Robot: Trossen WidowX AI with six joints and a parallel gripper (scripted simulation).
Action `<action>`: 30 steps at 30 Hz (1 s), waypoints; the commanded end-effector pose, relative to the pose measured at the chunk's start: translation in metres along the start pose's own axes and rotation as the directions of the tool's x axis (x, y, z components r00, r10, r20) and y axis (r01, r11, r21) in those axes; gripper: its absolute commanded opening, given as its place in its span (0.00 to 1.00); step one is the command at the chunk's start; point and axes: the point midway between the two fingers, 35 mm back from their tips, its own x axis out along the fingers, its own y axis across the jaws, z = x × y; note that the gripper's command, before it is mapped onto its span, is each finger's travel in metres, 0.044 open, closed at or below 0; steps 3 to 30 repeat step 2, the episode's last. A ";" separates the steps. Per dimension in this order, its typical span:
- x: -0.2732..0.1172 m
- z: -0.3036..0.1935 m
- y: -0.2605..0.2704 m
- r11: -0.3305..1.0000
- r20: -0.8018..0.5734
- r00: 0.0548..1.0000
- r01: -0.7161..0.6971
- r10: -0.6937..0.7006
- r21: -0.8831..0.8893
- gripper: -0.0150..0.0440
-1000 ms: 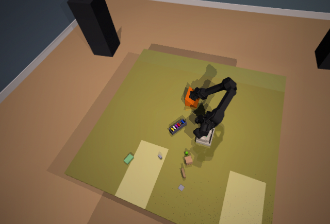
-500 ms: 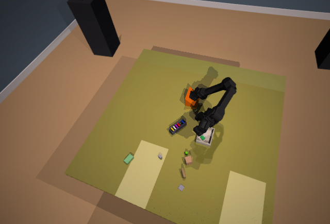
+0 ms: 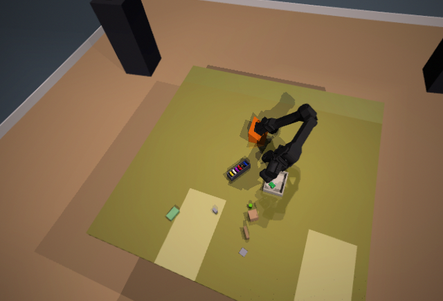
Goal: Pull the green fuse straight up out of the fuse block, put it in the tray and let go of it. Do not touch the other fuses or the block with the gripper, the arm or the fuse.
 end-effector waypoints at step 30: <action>0.000 0.000 0.000 1.000 0.000 1.000 0.000 0.000 0.000 0.81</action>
